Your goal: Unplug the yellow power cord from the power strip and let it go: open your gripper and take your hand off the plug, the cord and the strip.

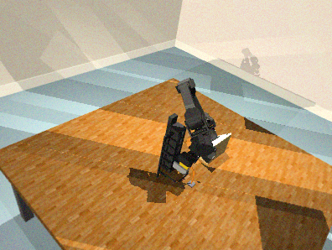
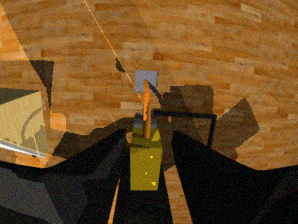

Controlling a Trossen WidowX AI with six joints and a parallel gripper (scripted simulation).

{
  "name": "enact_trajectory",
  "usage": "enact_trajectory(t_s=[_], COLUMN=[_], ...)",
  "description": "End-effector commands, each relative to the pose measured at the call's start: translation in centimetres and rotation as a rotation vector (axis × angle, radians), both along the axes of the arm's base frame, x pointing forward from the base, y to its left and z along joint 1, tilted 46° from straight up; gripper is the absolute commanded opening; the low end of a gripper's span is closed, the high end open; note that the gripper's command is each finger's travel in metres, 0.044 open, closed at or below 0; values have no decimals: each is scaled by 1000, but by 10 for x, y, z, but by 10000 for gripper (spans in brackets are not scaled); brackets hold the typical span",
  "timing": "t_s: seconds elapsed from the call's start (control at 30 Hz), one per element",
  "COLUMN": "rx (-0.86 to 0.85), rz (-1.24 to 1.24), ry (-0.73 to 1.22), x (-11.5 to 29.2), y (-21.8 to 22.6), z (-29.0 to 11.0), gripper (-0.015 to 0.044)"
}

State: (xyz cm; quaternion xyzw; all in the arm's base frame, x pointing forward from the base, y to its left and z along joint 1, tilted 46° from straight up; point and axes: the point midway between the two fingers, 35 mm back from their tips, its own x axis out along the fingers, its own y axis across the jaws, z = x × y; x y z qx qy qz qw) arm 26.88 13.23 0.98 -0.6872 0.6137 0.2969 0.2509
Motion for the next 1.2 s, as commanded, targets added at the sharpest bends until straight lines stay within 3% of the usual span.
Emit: enact_trajectory(t_s=[0.0,0.9,1.03,1.17], rx=[-8,-9,-6,-6], rz=[3,2,-1,-1], ry=[5,5,5,5], x=[0,2,1,1], y=[-7,-27,-24,-24], z=[5,7,8,8], gripper=[160,160,55,28])
